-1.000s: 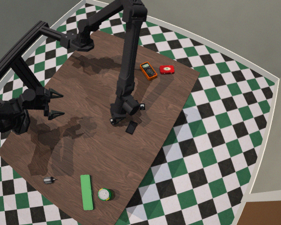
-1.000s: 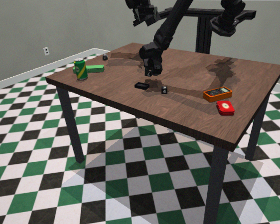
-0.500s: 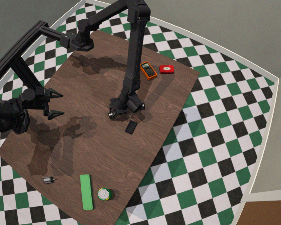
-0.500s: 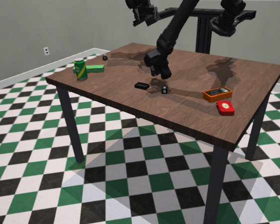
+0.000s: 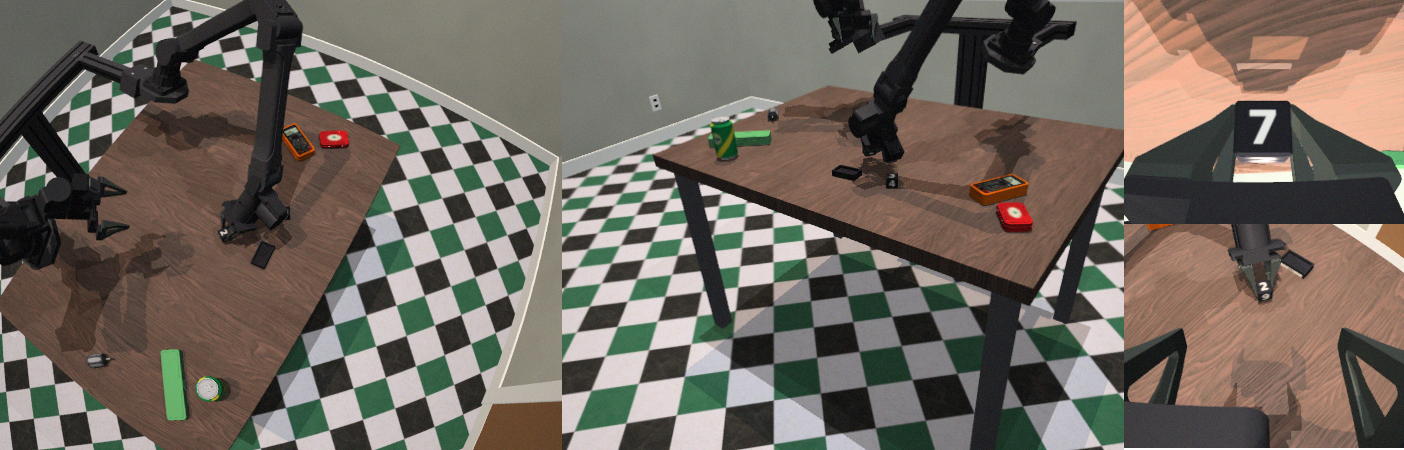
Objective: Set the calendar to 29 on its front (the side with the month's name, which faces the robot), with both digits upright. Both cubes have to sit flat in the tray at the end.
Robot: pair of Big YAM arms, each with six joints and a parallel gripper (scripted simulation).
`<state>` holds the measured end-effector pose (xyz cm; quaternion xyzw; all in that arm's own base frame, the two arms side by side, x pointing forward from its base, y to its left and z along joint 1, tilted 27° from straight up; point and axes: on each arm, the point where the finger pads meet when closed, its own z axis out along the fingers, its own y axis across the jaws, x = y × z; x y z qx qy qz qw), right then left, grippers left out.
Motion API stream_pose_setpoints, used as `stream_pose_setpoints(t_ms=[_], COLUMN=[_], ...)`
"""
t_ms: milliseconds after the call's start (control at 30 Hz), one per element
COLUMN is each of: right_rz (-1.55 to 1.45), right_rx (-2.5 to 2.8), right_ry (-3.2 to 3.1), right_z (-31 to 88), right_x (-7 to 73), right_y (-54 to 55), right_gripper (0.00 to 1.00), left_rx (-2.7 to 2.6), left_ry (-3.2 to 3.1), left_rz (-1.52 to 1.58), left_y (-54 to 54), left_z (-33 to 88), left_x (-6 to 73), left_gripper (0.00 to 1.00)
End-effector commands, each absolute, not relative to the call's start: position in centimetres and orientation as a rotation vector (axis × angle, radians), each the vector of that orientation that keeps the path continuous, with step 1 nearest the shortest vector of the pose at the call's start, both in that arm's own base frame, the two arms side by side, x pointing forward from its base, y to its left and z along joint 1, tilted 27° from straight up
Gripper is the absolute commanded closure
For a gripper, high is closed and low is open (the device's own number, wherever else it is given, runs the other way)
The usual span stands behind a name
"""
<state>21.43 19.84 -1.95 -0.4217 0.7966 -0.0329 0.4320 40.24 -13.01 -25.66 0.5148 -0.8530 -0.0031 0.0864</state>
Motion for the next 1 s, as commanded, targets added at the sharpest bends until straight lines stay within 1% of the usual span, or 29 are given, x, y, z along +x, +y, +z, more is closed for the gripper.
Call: stream_pose_setpoints(t_ms=[0,967], right_rz=[-0.076,-0.076], right_rx=[-1.040,-1.040], right_ry=[1.986,1.986], right_z=[-1.8,-1.8], right_x=[21.8,21.8], right_y=[20.4,20.4], right_gripper=[0.00,0.00], left_rx=[1.542,1.530], left_ry=[-2.536,-2.545], left_rz=[-0.007,-0.011], left_y=[-12.4,-12.8], left_z=[-26.6,-26.6], left_x=[40.7,40.3], left_gripper=[0.76,0.76])
